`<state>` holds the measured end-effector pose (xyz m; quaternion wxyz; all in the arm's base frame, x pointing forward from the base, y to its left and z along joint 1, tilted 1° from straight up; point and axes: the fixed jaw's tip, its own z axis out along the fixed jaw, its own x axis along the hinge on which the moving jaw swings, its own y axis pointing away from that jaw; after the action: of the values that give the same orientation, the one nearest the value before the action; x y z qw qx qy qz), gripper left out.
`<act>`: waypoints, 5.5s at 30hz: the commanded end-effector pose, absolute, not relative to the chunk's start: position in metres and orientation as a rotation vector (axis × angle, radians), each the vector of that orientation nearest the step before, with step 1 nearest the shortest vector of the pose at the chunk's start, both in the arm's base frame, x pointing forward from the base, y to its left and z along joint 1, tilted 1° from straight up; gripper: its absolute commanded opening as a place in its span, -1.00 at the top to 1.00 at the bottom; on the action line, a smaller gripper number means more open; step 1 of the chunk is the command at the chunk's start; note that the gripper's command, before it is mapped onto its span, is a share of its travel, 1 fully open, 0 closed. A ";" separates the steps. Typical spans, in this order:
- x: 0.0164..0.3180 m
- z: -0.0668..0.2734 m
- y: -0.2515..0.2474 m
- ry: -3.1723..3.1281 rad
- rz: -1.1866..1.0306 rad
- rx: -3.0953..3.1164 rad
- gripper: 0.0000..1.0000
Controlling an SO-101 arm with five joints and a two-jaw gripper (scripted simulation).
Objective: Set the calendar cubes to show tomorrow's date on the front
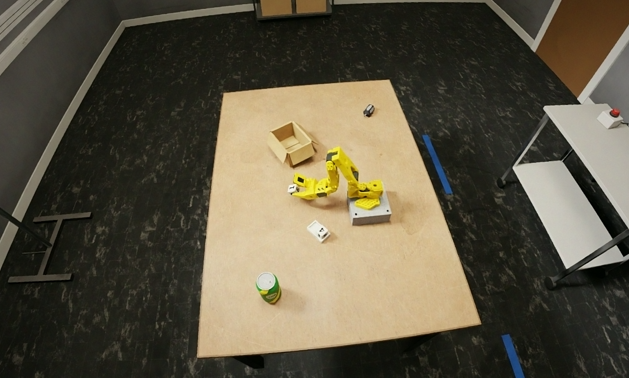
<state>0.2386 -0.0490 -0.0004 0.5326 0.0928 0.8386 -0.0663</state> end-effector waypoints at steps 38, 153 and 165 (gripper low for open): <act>0.231 0.001 -0.039 1.961 -0.111 0.227 1.00; 0.230 -0.034 -0.039 1.961 -0.110 0.226 0.95; 0.230 -0.034 -0.039 1.961 -0.110 0.226 0.63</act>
<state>0.2294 -0.0411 -0.0333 0.5462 0.0967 0.8304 -0.0517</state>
